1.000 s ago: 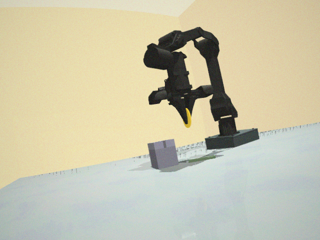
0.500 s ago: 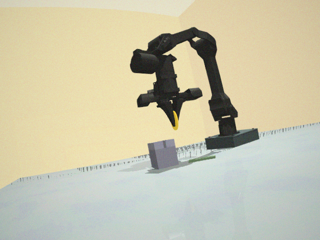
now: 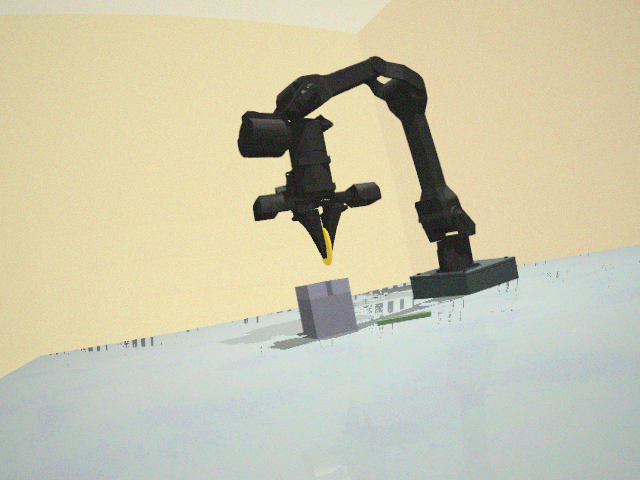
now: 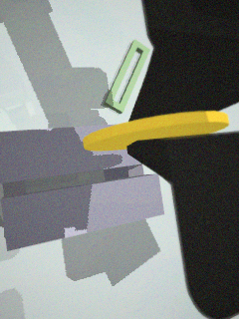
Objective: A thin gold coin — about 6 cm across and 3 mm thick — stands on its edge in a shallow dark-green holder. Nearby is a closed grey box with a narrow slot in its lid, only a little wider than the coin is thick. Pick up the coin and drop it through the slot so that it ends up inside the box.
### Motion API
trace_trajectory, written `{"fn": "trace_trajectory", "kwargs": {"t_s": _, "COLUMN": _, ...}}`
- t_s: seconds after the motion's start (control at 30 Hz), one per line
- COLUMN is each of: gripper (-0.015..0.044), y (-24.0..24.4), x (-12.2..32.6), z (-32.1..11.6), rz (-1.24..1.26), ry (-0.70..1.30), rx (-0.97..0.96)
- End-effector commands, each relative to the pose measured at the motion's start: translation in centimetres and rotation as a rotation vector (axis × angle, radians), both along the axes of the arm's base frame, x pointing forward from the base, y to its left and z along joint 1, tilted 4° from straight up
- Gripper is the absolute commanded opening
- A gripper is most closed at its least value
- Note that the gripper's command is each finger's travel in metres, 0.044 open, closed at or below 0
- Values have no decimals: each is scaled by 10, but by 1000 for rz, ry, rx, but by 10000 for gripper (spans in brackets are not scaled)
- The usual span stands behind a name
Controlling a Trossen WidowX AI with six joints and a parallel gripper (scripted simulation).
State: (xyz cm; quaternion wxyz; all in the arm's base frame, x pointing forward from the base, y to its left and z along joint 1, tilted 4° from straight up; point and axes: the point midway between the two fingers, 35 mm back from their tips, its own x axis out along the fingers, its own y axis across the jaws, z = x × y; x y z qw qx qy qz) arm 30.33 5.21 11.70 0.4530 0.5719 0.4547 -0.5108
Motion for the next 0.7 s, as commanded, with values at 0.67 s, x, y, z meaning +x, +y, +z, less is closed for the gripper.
{"fn": "trace_trajectory", "kwargs": {"t_s": 0.67, "gripper": 0, "y": -16, "x": 10, "z": -1, "rz": -2, "ry": -1, "rx": -2}}
